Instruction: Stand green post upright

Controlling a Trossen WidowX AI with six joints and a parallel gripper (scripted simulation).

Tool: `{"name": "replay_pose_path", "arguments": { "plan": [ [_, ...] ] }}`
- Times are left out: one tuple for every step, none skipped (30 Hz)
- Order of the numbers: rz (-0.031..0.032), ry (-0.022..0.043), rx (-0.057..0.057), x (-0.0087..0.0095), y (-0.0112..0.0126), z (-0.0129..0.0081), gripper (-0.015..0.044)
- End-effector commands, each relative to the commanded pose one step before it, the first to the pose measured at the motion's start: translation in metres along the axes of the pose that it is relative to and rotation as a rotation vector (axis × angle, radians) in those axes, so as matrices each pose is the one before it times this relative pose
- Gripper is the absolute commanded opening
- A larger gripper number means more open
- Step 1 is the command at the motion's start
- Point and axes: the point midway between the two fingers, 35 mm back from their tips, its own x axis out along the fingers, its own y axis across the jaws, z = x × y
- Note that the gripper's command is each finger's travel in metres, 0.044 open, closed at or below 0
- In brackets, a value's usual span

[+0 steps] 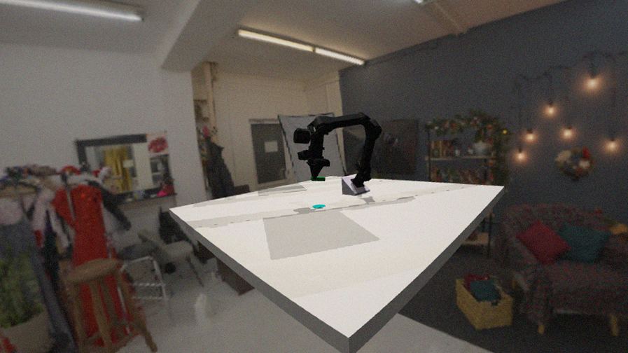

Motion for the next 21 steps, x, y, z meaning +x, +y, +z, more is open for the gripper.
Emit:
{"name": "replay_pose_path", "arguments": {
  "plan": [
    [-0.02118, -0.01569, 0.0035, 0.00227, -0.00178, -0.0014, 0.0023],
    [-0.00391, -0.00471, -0.0009, 0.0005, -0.00019, 0.00008, 0.0023],
    [-0.00388, -0.00474, -0.0008, 0.0005, -0.00018, 0.00008, 0.0023],
    [-0.00385, -0.00477, -0.0008, 0.0005, -0.00018, 0.00008, 0.0023],
    [-0.00382, -0.0048, -0.0008, 0.00049, -0.00017, 0.00008, 0.0023],
    [-0.00379, -0.00484, -0.0008, 0.00049, -0.00017, 0.00008, 0.0023],
    [-0.00376, -0.00487, -0.0008, 0.00048, -0.00016, 0.00008, 0.0023],
    [-0.00373, -0.0049, -0.0008, 0.00048, -0.00016, 0.00008, 0.0023],
    [-0.0037, -0.00493, -0.0007, 0.00047, -0.00016, 0.00008, 0.0023],
    [-0.00367, -0.00496, -0.0007, 0.00047, -0.00015, 0.00008, 0.0023],
    [-0.00364, -0.00499, -0.0007, 0.00046, -0.00015, 0.00008, 0.0023],
    [-0.00361, -0.00502, -0.0007, 0.00046, -0.00014, 0.00008, 0.0023],
    [-0.00358, -0.00505, -0.0007, 0.00045, -0.00014, 0.00008, 0.0023],
    [-0.00355, -0.00508, -0.0007, 0.00045, -0.00013, 0.00008, 0.0023],
    [-0.00351, -0.00511, -0.0006, 0.00044, -0.00013, 0.00008, 0.0023],
    [-0.00348, -0.00514, -0.0006, 0.00044, -0.00013, 0.00008, 0.0023],
    [-0.00345, -0.00517, -0.0006, 0.00043, -0.00012, 0.00008, 0.0023],
    [-0.00342, -0.0052, -0.0006, 0.00043, -0.00012, 0.00008, 0.0023],
    [-0.00339, -0.00523, -0.0006, 0.00042, -0.00011, 0.00008, 0.0023],
    [-0.00335, -0.00526, -0.0005, 0.00042, -0.00011, 0.00008, 0.0023],
    [-0.00332, -0.00529, -0.0005, 0.00041, -0.0001, 0.00008, 0.0023]
  ]
}}
